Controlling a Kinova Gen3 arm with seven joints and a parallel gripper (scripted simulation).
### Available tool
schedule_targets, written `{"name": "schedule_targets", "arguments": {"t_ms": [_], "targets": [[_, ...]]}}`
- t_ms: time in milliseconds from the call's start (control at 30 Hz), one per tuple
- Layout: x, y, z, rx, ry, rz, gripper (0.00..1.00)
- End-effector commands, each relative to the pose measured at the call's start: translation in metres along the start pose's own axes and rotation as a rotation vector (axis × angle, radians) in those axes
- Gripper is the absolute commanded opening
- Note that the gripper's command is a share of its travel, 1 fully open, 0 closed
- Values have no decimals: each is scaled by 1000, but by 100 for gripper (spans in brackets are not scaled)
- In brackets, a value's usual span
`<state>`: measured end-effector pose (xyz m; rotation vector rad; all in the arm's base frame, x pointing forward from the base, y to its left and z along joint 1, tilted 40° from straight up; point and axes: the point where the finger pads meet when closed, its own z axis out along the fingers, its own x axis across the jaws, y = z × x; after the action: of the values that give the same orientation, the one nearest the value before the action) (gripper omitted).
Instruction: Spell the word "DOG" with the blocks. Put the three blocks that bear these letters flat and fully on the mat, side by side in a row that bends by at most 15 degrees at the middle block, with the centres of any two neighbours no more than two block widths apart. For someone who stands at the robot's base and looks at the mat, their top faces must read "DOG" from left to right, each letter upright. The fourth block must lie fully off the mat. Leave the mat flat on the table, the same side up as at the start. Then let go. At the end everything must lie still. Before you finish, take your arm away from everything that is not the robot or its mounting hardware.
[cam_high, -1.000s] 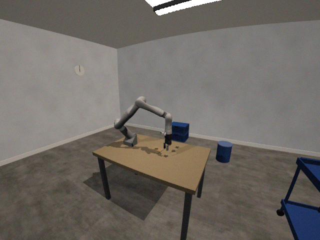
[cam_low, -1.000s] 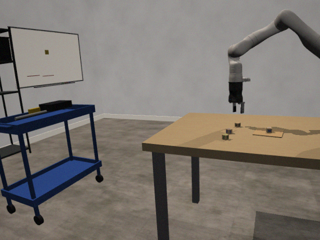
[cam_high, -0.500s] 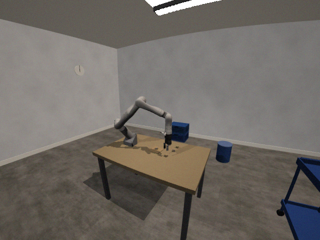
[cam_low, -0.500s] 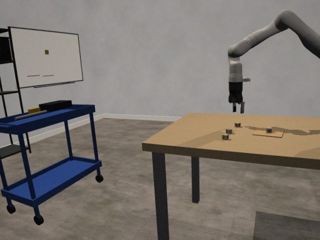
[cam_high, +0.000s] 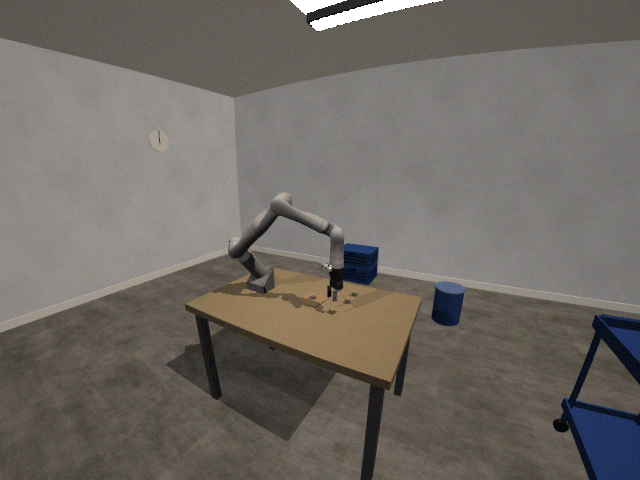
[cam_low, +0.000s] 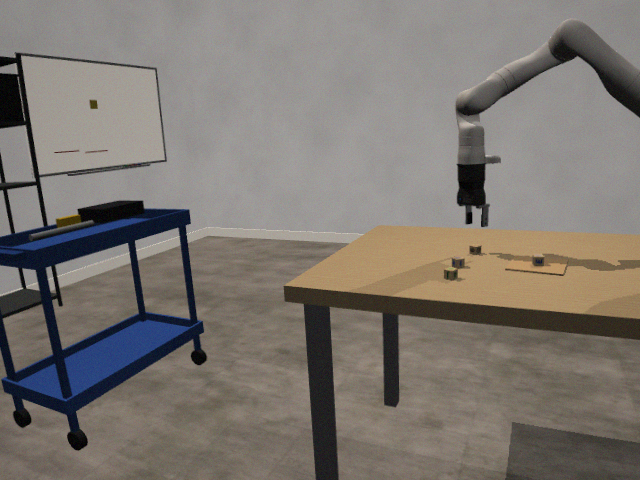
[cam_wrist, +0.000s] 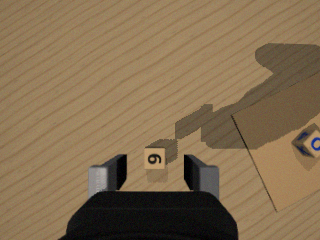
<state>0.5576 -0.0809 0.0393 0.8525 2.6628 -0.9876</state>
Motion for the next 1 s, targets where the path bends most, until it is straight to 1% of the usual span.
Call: {"name": "schedule_targets", "arguments": {"t_ms": [0, 400, 900, 967], "targets": [[0, 1, -1, -2, -2, 0, 100], [0, 1, 5, -1, -3, 0, 100], [-1, 1, 28, -1, -3, 0, 100], [-1, 1, 28, -1, -3, 0, 100]]}}
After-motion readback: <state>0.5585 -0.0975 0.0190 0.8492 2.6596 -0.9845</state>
